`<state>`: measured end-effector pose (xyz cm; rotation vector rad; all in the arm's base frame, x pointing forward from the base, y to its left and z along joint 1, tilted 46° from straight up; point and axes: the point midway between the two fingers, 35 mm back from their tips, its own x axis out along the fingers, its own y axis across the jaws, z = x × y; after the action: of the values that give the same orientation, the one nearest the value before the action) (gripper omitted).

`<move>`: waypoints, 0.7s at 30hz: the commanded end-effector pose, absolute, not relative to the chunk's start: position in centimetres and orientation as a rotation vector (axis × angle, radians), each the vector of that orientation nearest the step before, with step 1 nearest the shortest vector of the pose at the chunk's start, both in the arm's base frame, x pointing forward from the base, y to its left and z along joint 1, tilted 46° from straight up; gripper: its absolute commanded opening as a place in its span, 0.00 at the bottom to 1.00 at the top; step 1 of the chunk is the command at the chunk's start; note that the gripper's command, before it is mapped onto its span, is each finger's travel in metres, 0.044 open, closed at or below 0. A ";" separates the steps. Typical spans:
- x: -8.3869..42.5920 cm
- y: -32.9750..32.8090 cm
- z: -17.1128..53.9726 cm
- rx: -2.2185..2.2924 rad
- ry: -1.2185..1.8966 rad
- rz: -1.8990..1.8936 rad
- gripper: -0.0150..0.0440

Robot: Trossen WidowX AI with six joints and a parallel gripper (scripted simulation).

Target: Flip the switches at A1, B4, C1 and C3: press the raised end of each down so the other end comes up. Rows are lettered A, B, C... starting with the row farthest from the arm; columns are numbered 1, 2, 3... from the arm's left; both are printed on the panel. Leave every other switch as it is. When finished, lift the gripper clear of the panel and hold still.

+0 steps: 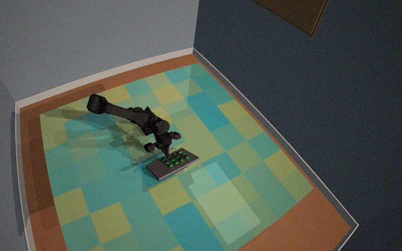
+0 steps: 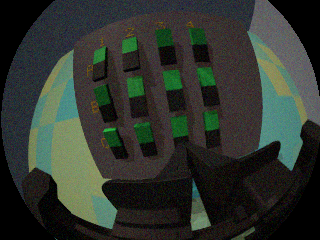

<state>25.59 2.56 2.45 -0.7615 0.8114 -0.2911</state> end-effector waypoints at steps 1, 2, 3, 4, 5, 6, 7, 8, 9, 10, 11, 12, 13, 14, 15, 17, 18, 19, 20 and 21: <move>25.6 2.6 2.3 -0.764 0.814 -0.284 0.25; 25.6 2.6 2.3 -0.764 0.814 -0.284 0.25; 25.6 2.6 2.3 -0.764 0.814 -0.284 0.25; 25.7 2.6 2.3 -0.764 0.814 -0.284 0.25; 25.7 2.6 2.3 -0.764 0.814 -0.284 0.25; 25.7 2.6 2.3 -0.764 0.814 -0.284 0.25; 25.7 2.5 2.3 -0.764 0.814 -0.284 0.25; 25.7 2.5 2.3 -0.764 0.814 -0.284 0.25; 25.7 2.5 2.3 -0.764 0.814 -0.284 0.25; 25.7 2.5 2.3 -0.764 0.814 -0.284 0.25; 25.7 2.5 2.3 -0.764 0.814 -0.284 0.25; 25.6 2.6 2.4 -0.759 0.812 -0.290 0.25; 25.4 2.9 2.5 -0.757 0.816 -0.289 0.25; 25.1 3.3 2.7 -0.754 0.823 -0.286 0.25; 24.6 3.9 3.0 -0.751 0.831 -0.284 0.25; 23.5 4.8 3.9 -0.751 0.842 -0.284 0.25; 22.9 5.2 4.4 -0.753 0.844 -0.286 0.25; 22.4 5.6 5.0 -0.755 0.845 -0.288 0.25; 21.9 5.8 5.5 -0.758 0.844 -0.290 0.25; 21.6 5.9 5.8 -0.760 0.843 -0.292 0.25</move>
<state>23.25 4.81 3.59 -0.7646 0.8585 -0.2761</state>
